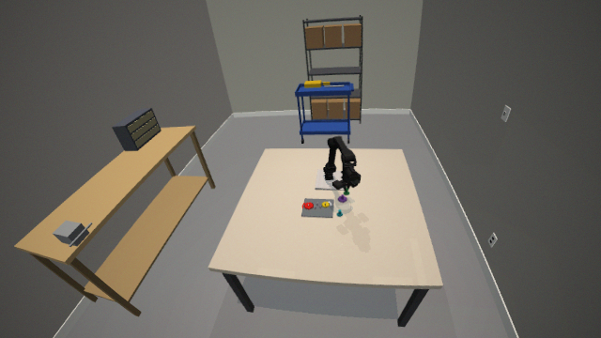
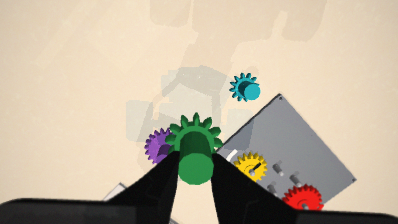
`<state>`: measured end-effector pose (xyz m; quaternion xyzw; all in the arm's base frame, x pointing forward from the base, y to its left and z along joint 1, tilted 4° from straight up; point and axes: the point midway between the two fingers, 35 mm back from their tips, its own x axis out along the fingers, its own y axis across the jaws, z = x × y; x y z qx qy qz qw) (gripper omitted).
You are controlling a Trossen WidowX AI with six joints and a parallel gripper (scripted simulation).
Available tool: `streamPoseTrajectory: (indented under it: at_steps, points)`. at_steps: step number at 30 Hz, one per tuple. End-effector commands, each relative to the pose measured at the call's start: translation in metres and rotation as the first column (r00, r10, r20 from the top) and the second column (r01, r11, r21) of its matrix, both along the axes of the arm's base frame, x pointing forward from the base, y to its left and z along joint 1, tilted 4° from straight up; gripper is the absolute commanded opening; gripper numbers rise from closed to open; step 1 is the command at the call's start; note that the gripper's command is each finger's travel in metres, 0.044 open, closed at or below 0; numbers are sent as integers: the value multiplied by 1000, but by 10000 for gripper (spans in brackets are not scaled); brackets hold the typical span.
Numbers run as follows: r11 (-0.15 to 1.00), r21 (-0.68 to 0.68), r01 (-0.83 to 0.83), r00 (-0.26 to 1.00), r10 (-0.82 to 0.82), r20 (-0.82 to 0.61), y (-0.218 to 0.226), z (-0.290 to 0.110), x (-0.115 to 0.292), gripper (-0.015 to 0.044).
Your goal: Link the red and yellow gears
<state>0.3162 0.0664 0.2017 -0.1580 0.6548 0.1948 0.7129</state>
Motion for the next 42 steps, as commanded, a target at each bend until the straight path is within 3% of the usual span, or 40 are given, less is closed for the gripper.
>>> streamPoseTrajectory:
  at_steps: [1, 42]
  points:
    - [1000, 1, 0, 1000, 0, -6, -10, -6, 3, 0]
    - [1000, -5, -5, 1000, 5, -7, -107, -48, 13, 0]
